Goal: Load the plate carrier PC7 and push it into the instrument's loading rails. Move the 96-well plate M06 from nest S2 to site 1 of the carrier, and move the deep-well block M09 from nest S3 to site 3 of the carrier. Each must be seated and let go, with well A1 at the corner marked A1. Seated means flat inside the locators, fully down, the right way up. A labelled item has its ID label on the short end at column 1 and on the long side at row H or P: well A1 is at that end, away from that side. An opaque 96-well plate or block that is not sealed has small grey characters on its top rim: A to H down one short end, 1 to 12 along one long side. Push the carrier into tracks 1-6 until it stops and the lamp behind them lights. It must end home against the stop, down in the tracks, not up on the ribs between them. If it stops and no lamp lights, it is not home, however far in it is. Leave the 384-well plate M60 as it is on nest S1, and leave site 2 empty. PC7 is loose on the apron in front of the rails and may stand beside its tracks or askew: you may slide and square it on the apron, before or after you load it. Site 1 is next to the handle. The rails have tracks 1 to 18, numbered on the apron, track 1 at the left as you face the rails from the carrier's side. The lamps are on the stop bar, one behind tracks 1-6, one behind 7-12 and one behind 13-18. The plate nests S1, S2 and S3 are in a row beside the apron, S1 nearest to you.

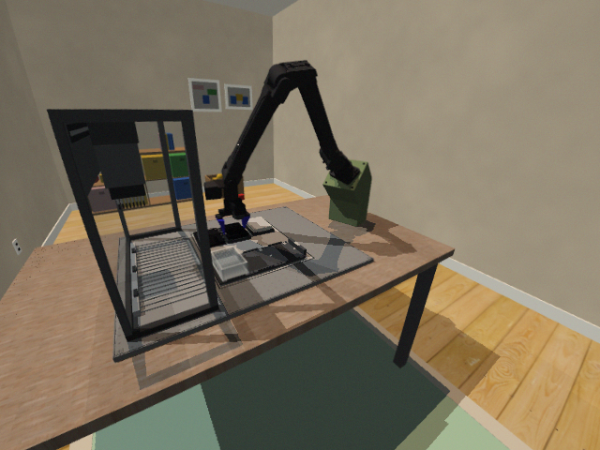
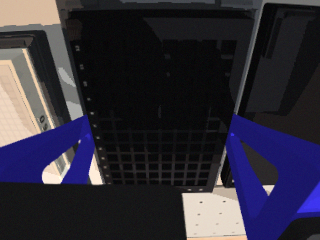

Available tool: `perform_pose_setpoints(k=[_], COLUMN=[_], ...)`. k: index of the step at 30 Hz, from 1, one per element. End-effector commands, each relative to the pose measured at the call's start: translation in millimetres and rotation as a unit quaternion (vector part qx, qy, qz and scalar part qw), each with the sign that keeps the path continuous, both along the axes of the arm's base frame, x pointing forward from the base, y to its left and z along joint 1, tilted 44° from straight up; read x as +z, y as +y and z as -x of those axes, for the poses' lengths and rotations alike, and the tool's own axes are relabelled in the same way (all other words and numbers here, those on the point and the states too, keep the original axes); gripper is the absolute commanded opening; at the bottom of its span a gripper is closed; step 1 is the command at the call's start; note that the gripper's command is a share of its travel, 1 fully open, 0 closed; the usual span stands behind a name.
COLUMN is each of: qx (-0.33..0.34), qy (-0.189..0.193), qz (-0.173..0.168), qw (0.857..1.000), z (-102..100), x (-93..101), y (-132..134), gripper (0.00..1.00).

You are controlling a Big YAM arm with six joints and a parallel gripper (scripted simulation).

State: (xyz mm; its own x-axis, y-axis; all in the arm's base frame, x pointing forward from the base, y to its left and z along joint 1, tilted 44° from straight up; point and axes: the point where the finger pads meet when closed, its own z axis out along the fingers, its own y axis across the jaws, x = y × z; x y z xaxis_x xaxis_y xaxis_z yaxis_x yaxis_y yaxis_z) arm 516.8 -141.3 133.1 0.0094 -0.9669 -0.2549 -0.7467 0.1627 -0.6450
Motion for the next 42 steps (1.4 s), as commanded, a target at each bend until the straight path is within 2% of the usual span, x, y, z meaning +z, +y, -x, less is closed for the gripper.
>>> perform_pose_setpoints(k=[1, 9, 10, 14, 16, 17, 25, 33, 34, 36, 42], qx=[-0.003, -0.003, -0.009, -0.005, -0.005, -0.006, -0.005, -0.005, 0.002, -0.005, -0.005], qy=[-0.011, -0.011, -0.016, -0.009, -0.009, -0.018, -0.009, -0.011, -0.011, -0.012, -0.017], qz=[0.003, 0.003, 0.004, 0.004, 0.004, 0.009, 0.004, 0.006, 0.006, 0.006, 0.009], qw=[1.000, 1.000, 1.000, 1.000, 1.000, 1.000, 1.000, 1.000, 1.000, 1.000, 1.000], z=[-4, -4, 0, 14, 14, 10, 31, 40, 39, 45, 53], x=[12.2, 12.2, 24.6, 23.4, 23.4, 34.8, 39.8, 54.1, 56.2, 60.6, 77.8], y=[-4, -4, -10, -10, -10, -14, -14, -17, -10, -19, -23], gripper=[0.00, 0.00, 0.00, 0.00, 0.00, 0.00, 0.00, 0.00, 0.00, 0.00, 0.00])
